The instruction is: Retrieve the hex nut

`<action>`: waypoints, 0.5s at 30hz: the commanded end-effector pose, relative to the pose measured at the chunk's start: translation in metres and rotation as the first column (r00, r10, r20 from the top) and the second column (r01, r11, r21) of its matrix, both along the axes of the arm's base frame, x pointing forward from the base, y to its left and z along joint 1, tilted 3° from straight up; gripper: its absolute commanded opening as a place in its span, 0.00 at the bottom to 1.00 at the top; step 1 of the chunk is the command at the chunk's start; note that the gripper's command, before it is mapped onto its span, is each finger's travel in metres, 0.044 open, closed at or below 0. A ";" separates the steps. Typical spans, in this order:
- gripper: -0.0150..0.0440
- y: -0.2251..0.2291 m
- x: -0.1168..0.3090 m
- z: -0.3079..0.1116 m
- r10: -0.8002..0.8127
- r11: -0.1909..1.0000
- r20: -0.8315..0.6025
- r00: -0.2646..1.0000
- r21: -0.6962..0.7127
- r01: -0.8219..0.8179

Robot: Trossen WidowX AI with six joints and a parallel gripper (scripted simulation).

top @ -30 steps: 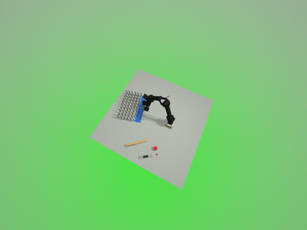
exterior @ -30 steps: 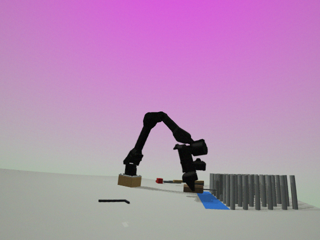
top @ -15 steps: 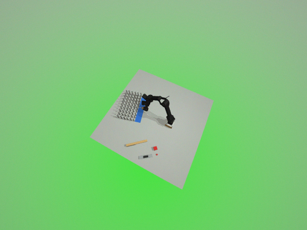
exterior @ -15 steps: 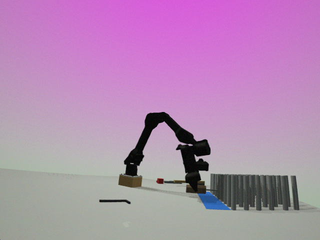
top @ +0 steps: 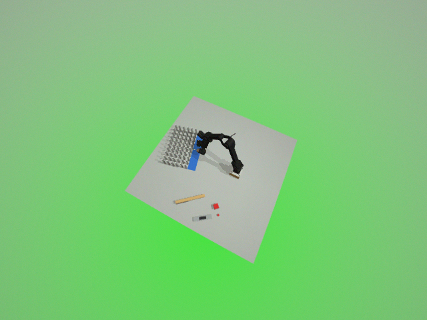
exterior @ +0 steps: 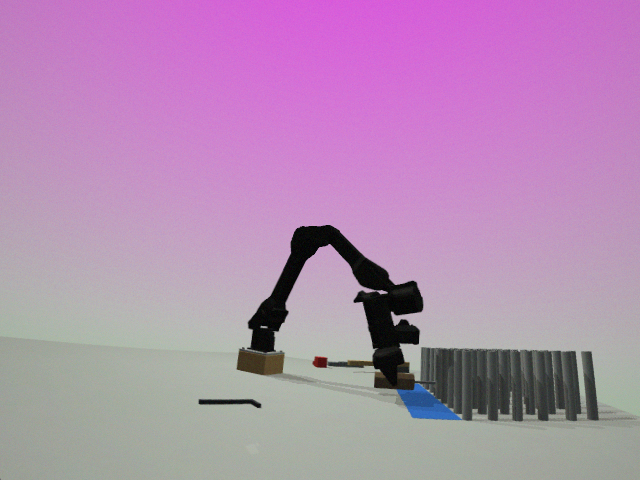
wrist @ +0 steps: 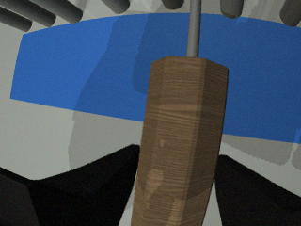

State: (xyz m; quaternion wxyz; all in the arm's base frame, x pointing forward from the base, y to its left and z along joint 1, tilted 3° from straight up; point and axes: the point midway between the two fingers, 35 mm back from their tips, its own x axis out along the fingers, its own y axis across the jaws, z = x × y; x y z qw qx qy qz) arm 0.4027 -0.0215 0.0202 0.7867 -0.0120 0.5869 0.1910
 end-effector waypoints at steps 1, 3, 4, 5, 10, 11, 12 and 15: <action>0.25 0.000 0.001 -0.005 -0.005 1.000 0.001 1.000 0.000 0.005; 0.25 0.000 0.001 -0.008 -0.005 1.000 0.001 1.000 0.000 0.005; 0.25 -0.001 0.001 -0.009 -0.005 1.000 0.001 1.000 0.000 0.005; 0.25 -0.001 0.001 -0.010 -0.005 1.000 0.001 1.000 0.000 0.005; 0.25 0.000 0.000 -0.012 -0.005 1.000 0.001 1.000 0.000 0.005; 0.25 0.000 0.000 -0.012 -0.005 1.000 0.001 1.000 0.000 0.005; 0.25 -0.001 0.000 -0.012 -0.005 1.000 0.001 1.000 0.000 0.005; 0.25 -0.001 -0.001 -0.012 -0.005 1.000 0.001 1.000 0.000 0.005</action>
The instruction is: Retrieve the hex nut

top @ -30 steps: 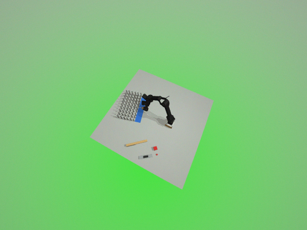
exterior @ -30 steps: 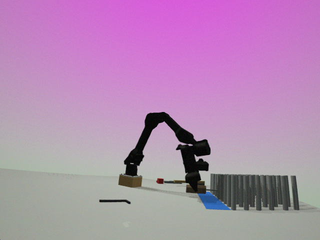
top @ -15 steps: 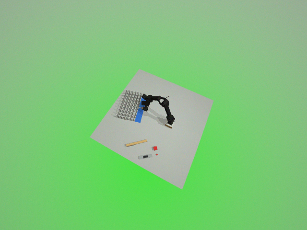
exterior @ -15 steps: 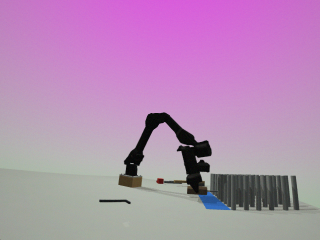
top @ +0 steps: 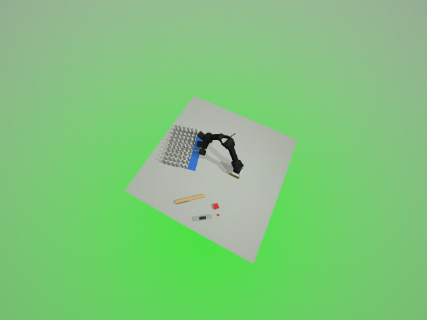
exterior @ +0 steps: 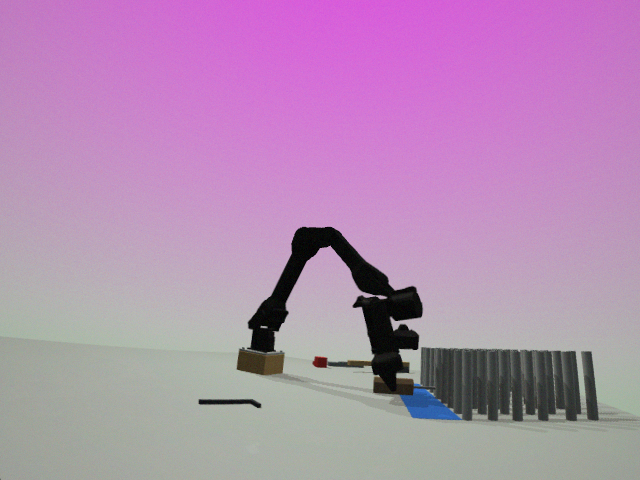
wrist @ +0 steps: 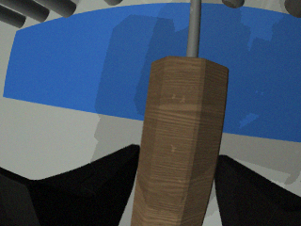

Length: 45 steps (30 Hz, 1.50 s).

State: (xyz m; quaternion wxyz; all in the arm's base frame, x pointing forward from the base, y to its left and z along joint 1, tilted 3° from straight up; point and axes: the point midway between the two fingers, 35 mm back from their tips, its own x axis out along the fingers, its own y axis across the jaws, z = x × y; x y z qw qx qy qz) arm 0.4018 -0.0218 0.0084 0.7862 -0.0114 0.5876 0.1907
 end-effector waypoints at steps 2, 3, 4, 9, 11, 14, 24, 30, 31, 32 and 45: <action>0.25 -0.001 -0.002 0.000 -0.004 1.000 0.003 1.000 -0.001 0.004; 0.25 -0.001 -0.002 0.000 -0.003 1.000 0.003 1.000 -0.001 0.003; 0.25 -0.001 -0.003 0.000 -0.003 1.000 0.003 1.000 -0.001 0.003; 0.25 -0.002 -0.005 0.000 -0.003 1.000 0.002 1.000 -0.001 0.003; 0.25 -0.002 -0.006 -0.001 -0.003 1.000 0.002 1.000 -0.001 0.003; 0.25 -0.002 -0.008 -0.001 -0.002 1.000 0.002 1.000 -0.001 0.002; 0.25 -0.003 -0.014 -0.001 -0.001 1.000 0.000 1.000 -0.001 0.001; 0.25 -0.004 -0.017 -0.002 0.000 1.000 0.000 1.000 -0.001 0.000; 0.25 -0.004 -0.017 -0.002 0.000 1.000 0.000 1.000 -0.001 0.000; 0.25 -0.004 -0.018 -0.002 0.000 1.000 0.000 1.000 -0.001 0.000; 0.25 -0.007 -0.025 -0.002 0.000 1.000 -0.002 1.000 -0.002 0.000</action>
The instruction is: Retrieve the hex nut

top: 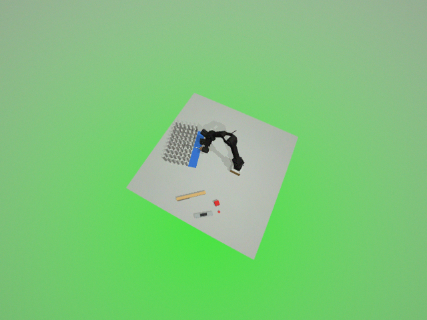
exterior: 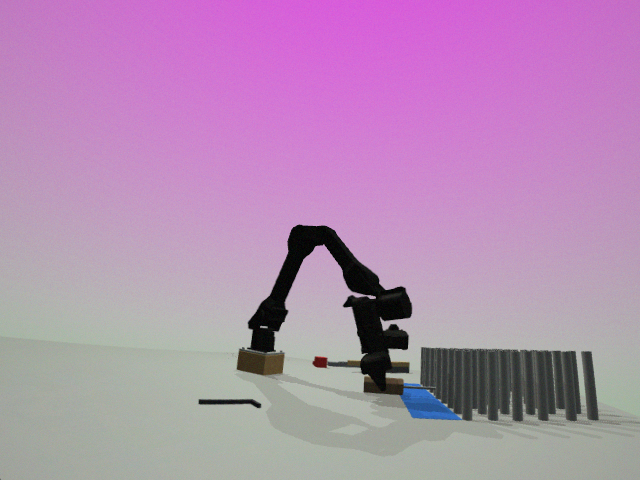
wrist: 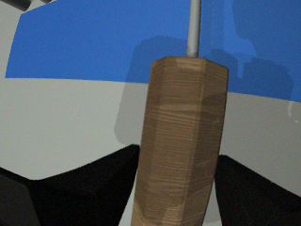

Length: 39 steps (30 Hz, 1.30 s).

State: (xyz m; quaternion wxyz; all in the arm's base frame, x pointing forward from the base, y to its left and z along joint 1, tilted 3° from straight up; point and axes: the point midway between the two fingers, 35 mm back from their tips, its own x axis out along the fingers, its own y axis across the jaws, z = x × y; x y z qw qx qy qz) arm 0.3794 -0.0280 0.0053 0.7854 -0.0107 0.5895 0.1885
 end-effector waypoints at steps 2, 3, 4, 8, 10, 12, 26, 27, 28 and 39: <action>0.25 -0.001 -0.004 0.001 0.004 1.000 0.002 1.000 0.001 -0.004; 0.25 -0.001 -0.005 0.000 0.004 1.000 0.002 1.000 0.001 -0.004; 0.25 -0.001 -0.005 0.000 0.004 1.000 0.002 1.000 0.001 -0.004; 0.25 -0.002 -0.008 0.000 0.004 1.000 0.002 1.000 0.000 -0.004; 0.25 -0.002 -0.009 0.000 0.004 1.000 0.001 1.000 0.000 -0.004; 0.25 -0.003 -0.010 0.000 0.004 1.000 0.001 1.000 0.000 -0.004; 0.25 -0.005 -0.018 0.000 0.004 1.000 0.000 1.000 0.000 -0.004; 0.25 -0.005 -0.019 0.000 0.004 1.000 0.000 1.000 0.000 -0.004; 0.25 -0.006 -0.019 -0.001 0.004 1.000 0.000 1.000 0.000 -0.004; 0.25 -0.008 -0.026 -0.001 0.004 1.000 -0.001 1.000 -0.001 -0.004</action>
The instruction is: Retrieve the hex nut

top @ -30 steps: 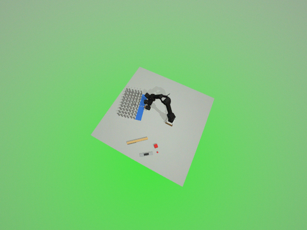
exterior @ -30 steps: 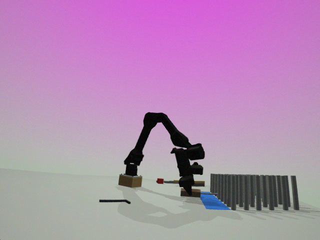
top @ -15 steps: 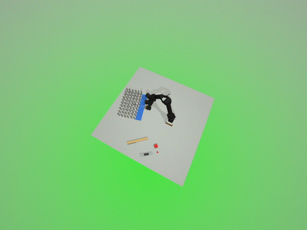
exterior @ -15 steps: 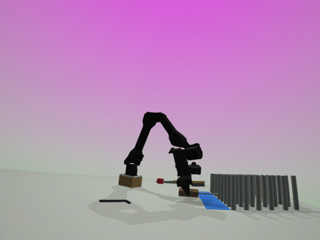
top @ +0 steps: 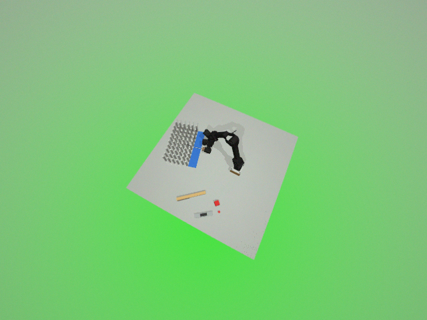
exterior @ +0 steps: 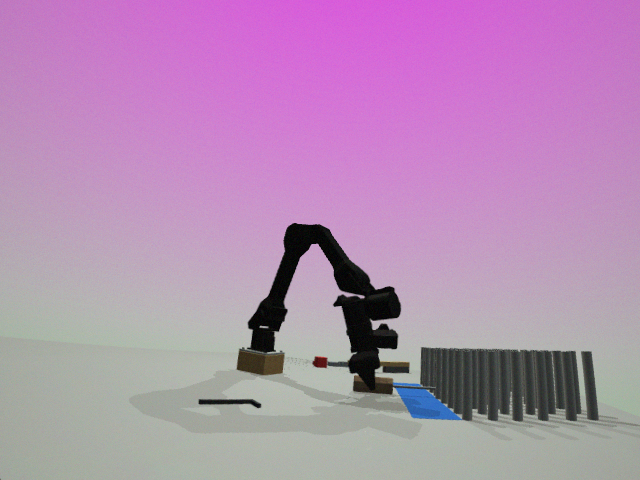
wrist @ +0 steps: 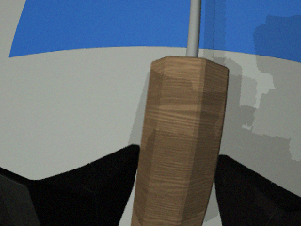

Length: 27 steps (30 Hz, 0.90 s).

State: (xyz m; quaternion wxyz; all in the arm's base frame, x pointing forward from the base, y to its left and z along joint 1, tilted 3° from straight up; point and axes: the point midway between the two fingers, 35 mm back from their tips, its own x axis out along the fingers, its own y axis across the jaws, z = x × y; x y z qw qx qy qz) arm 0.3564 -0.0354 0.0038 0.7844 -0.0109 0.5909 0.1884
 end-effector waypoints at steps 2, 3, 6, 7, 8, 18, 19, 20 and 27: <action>0.25 -0.001 -0.005 0.000 0.003 1.000 0.002 1.000 0.000 -0.003; 0.25 -0.001 -0.005 0.000 0.003 1.000 0.002 1.000 0.000 -0.003; 0.25 -0.002 -0.007 0.000 0.003 1.000 0.002 1.000 0.000 -0.003; 0.25 -0.002 -0.008 0.000 0.003 1.000 0.002 1.000 0.000 -0.003; 0.25 -0.002 -0.008 0.000 0.003 1.000 0.001 1.000 0.000 -0.003; 0.25 -0.004 -0.015 0.000 0.003 1.000 0.001 1.000 0.000 -0.003; 0.25 -0.004 -0.015 0.000 0.003 1.000 0.000 1.000 0.000 -0.003; 0.25 -0.005 -0.016 0.000 0.003 1.000 0.000 1.000 0.000 -0.003; 0.25 -0.006 -0.020 0.000 0.003 1.000 0.000 1.000 -0.001 -0.003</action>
